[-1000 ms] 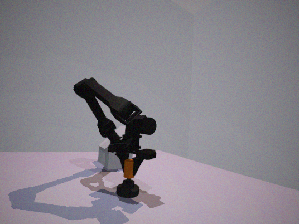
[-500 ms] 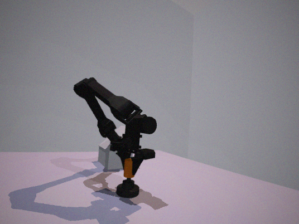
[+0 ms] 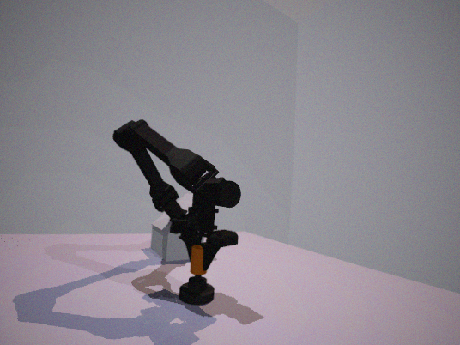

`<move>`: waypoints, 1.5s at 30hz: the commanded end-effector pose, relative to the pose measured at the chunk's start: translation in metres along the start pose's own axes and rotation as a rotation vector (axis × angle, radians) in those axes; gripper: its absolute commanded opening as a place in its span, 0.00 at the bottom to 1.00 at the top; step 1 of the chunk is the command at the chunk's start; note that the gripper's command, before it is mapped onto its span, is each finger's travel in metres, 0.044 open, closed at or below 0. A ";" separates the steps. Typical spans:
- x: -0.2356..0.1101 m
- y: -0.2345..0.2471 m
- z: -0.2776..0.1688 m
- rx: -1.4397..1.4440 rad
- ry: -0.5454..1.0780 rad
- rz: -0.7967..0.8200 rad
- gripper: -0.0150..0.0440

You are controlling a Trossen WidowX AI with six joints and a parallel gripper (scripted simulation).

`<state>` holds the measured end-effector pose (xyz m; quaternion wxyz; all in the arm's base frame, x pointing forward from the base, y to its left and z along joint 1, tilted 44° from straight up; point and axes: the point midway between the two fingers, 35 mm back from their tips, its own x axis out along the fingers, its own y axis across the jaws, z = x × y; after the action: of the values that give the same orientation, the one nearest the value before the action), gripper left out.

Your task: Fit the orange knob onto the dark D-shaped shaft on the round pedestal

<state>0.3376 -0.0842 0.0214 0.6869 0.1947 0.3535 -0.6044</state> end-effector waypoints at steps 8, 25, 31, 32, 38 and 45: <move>-0.003 0.001 0.001 0.004 -0.003 0.001 0.25; -0.001 0.001 0.001 0.213 -0.003 0.001 0.25; 0.000 0.001 0.000 0.213 -0.003 0.001 0.25; 0.001 0.001 0.001 0.213 -0.003 0.001 0.25; 0.001 0.001 0.001 0.213 -0.003 0.001 0.25; -0.003 0.001 0.001 0.213 -0.003 0.002 0.25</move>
<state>0.3381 -0.0838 0.0217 0.6625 0.2653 0.2883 -0.6384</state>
